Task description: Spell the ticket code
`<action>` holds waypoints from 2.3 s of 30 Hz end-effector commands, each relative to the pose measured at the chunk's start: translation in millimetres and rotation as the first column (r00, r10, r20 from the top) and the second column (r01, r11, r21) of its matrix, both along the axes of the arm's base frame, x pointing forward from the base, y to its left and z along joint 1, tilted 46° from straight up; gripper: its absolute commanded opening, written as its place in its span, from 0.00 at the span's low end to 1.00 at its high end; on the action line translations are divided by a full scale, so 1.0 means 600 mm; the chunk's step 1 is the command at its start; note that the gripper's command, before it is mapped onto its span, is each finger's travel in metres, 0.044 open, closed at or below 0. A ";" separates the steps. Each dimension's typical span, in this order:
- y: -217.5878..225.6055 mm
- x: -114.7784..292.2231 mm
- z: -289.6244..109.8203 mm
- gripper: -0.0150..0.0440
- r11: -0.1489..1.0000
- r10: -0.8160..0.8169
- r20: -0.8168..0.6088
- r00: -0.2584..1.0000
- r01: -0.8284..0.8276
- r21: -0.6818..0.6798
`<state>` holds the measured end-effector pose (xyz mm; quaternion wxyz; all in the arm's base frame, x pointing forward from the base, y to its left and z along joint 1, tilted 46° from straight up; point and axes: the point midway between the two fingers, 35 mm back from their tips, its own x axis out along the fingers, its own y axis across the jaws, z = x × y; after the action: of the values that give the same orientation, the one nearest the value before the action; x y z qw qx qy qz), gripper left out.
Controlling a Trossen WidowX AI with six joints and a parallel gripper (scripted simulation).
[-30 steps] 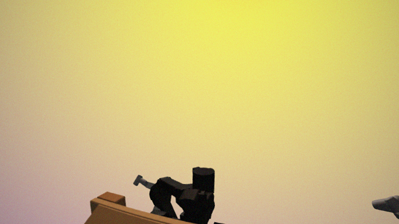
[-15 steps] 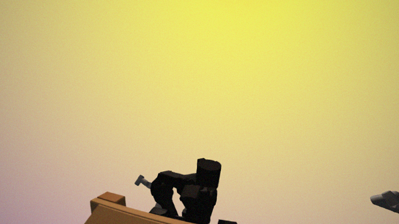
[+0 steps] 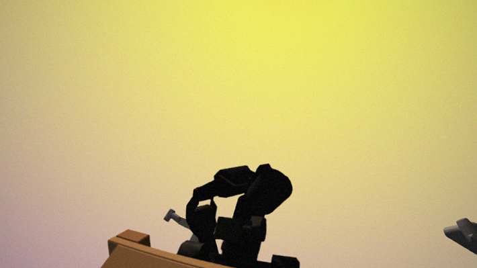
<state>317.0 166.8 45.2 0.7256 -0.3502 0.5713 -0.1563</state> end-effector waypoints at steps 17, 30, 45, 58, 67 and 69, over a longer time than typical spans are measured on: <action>-0.002 0.007 -0.005 0.25 0.996 -0.087 -0.048 0.995 0.085 -0.032; -0.006 0.016 -0.009 0.25 0.996 -0.087 -0.047 0.995 0.085 -0.032; -0.010 0.027 -0.014 0.25 0.996 -0.087 -0.047 0.995 0.085 -0.032; -0.014 0.035 -0.019 0.25 0.996 -0.087 -0.046 0.995 0.085 -0.032; -0.016 0.041 -0.023 0.25 0.996 -0.087 -0.046 0.995 0.085 -0.032; -0.017 0.042 -0.023 0.25 0.996 -0.087 -0.046 0.995 0.085 -0.032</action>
<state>340.5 157.0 31.4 0.6985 -0.3380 0.6020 -0.1883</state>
